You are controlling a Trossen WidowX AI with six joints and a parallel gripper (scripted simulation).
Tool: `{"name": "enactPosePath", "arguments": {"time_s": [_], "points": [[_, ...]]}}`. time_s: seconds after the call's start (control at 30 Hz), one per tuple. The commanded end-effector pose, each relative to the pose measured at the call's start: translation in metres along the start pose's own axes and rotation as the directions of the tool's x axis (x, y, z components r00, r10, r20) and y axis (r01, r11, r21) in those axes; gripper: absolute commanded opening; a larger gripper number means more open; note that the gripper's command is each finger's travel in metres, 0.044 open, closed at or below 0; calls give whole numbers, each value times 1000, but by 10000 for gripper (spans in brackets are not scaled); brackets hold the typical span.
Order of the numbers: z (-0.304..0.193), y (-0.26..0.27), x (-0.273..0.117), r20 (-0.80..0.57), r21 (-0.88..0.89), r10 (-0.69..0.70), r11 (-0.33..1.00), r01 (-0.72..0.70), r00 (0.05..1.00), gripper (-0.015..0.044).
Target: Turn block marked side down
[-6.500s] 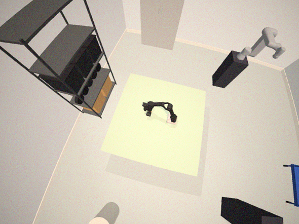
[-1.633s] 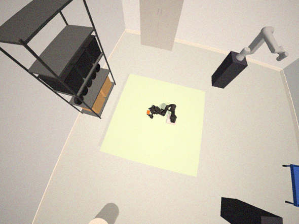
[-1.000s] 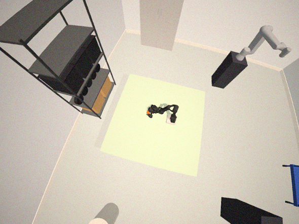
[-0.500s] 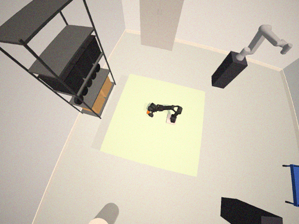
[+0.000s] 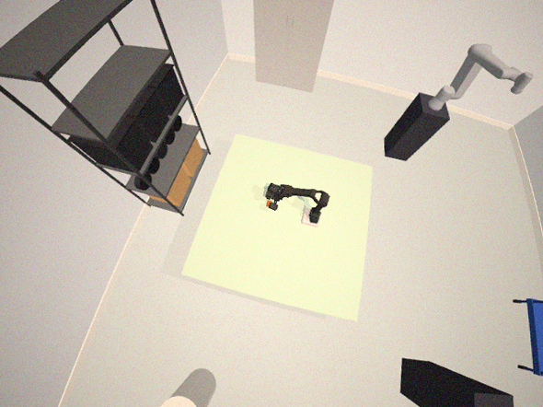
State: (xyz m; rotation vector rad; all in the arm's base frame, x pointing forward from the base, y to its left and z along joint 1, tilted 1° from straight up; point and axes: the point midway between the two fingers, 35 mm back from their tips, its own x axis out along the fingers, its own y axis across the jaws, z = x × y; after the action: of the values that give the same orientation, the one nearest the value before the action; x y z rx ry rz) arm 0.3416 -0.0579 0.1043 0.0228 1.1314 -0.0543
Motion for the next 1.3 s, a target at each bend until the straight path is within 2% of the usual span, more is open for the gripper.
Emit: {"name": "enactPosePath", "arguments": {"time_s": [0.0,0.3,0.53,0.67,1.27], "points": [[10,0,2,-124,4,-1,1000,2,992,440],[27,0,-2,-381,-2,-6,1000,6,924,440],[28,1,1,-386,-2,-6,1000,6,923,440],[15,-1,31,-386,-2,-6,1000,6,923,440],[5,0,53,-386,-2,-6,1000,6,923,440]]}}
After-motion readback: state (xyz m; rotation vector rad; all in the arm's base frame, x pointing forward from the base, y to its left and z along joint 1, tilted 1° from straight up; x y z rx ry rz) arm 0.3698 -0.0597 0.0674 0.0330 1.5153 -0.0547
